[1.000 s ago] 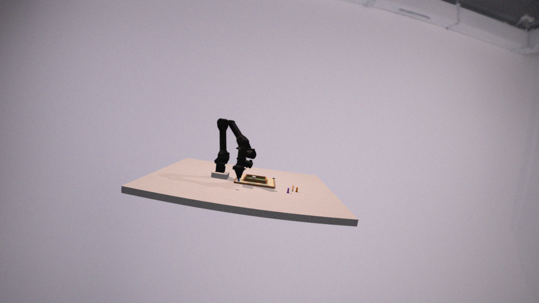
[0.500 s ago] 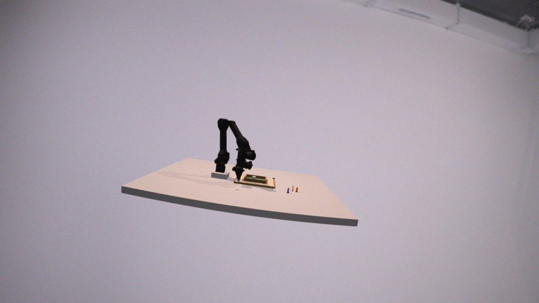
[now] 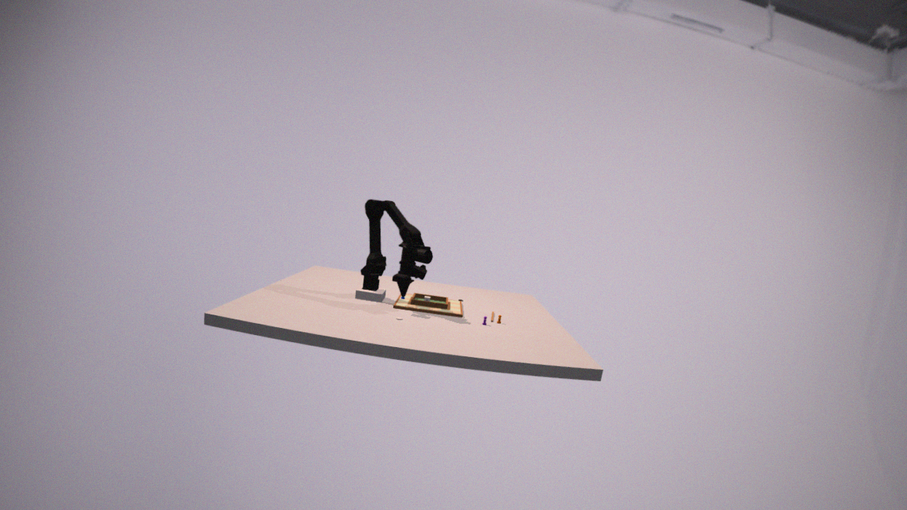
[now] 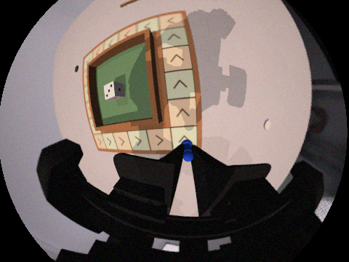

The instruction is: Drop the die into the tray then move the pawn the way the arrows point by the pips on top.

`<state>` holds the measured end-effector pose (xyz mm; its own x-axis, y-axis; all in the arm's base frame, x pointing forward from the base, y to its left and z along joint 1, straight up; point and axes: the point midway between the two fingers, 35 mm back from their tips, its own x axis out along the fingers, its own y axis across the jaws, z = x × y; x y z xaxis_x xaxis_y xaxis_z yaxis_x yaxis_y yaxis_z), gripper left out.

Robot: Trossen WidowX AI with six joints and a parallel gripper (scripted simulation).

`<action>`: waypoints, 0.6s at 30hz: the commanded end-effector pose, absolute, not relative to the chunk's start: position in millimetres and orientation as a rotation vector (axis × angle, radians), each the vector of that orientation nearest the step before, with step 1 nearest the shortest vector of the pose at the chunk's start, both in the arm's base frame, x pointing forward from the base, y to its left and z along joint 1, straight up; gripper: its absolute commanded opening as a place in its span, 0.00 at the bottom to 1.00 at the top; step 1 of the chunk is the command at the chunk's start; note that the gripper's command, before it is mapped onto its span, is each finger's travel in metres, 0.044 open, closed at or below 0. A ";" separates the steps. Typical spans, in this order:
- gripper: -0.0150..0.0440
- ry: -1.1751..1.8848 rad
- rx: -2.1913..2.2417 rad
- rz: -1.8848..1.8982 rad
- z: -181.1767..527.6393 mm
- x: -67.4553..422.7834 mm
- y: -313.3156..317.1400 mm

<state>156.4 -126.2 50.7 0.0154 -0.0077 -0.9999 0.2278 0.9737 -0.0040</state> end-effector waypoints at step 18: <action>0.25 1.540 0.163 -0.188 149.8 148.0 -126.0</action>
<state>150.6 -126.7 140.0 0.0207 -0.0126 -0.9997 0.2265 0.9740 -0.0075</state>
